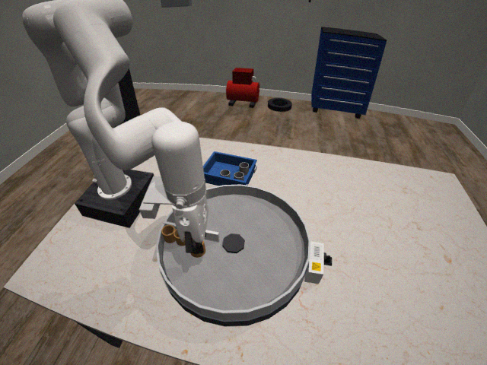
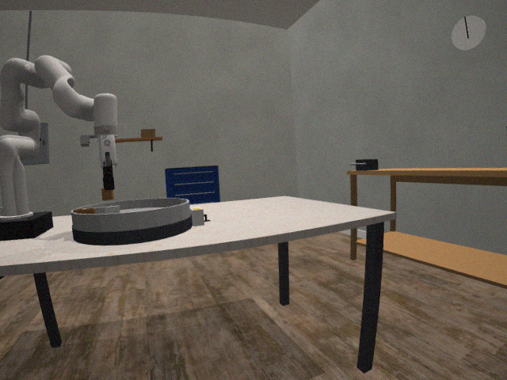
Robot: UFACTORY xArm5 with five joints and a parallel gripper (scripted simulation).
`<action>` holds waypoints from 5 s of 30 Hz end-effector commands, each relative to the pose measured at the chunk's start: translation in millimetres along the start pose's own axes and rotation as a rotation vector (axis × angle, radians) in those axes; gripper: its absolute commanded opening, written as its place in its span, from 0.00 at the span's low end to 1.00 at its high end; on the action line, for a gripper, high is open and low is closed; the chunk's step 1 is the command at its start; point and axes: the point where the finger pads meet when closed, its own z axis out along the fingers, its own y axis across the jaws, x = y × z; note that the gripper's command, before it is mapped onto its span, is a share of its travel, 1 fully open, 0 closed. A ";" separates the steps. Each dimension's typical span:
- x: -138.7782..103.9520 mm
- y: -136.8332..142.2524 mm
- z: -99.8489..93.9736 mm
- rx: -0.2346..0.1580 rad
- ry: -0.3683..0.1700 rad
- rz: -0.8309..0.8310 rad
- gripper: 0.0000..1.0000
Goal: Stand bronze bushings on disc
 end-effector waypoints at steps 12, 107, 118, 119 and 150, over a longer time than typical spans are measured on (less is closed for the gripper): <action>-1.1 -0.8 -1.5 0.003 -0.003 0.000 0.00; -0.1 -2.8 59.0 0.003 -0.003 0.000 0.00; -0.1 -2.8 59.1 0.003 -0.003 0.000 0.00; -0.1 -2.8 59.1 0.003 -0.003 0.000 0.00; -0.3 -3.0 65.0 0.003 -0.003 0.000 0.00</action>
